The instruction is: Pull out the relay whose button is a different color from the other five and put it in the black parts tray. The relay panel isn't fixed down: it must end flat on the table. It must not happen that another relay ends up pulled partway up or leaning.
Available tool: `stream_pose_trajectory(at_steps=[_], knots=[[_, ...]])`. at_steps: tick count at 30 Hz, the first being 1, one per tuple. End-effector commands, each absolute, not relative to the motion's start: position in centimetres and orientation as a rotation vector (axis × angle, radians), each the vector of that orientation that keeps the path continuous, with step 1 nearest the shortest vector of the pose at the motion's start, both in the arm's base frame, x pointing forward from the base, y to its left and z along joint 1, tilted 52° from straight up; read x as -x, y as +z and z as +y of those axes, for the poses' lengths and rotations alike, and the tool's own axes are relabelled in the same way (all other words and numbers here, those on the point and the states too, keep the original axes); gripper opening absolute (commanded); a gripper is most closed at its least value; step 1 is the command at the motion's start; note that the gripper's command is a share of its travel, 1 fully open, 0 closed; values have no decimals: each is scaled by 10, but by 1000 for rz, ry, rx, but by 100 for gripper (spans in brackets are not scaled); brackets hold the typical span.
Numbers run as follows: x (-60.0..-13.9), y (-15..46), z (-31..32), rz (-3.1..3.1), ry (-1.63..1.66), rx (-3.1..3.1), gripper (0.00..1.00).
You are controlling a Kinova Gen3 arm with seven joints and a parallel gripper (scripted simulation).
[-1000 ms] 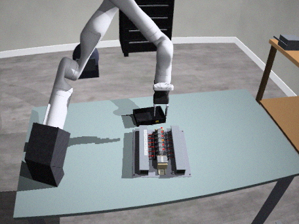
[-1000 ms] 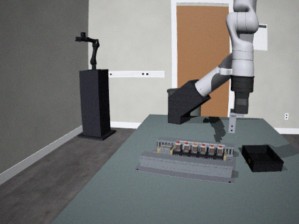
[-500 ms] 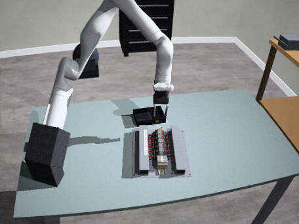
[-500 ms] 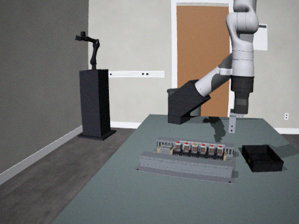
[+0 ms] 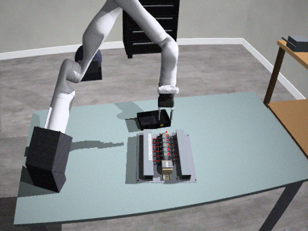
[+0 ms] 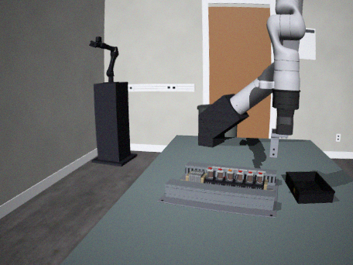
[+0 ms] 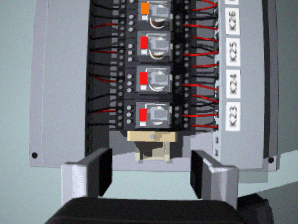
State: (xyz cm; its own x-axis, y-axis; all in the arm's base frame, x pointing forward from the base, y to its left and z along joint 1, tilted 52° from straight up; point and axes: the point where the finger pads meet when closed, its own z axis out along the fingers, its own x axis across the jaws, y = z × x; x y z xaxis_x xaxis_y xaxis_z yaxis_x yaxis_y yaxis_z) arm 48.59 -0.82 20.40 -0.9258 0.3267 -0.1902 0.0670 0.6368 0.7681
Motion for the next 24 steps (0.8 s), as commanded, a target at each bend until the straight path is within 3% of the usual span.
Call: stream_pose_trajectory(at_steps=[1,24], knots=[[-486,204,-9,2547,1176,-318,98],[-486,201,-12,2547,1176,-318,98]])
